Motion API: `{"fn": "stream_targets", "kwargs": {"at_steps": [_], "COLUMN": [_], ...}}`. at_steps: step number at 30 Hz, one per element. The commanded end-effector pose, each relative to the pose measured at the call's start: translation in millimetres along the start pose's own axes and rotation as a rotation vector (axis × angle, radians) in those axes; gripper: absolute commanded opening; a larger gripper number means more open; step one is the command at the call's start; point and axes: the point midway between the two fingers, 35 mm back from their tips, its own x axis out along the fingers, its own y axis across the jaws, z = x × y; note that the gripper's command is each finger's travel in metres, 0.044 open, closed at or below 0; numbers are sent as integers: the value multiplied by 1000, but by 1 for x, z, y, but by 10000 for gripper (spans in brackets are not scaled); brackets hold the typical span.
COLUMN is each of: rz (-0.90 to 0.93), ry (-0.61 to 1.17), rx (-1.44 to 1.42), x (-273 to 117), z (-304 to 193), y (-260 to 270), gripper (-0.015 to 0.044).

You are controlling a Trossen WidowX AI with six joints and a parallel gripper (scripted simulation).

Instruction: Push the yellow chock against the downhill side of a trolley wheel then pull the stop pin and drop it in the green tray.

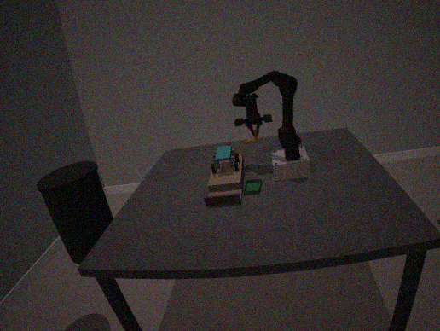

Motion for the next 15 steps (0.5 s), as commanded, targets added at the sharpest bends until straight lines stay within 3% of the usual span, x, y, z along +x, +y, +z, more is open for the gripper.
{"fn": "stream_targets", "kwargs": {"at_steps": [1,15], "rz": [-3,0], "ry": [-3,-4], "rx": [-2,378], "x": [-3,-3], "z": [1,1], "y": [-1,-1], "gripper": [0,0]}}
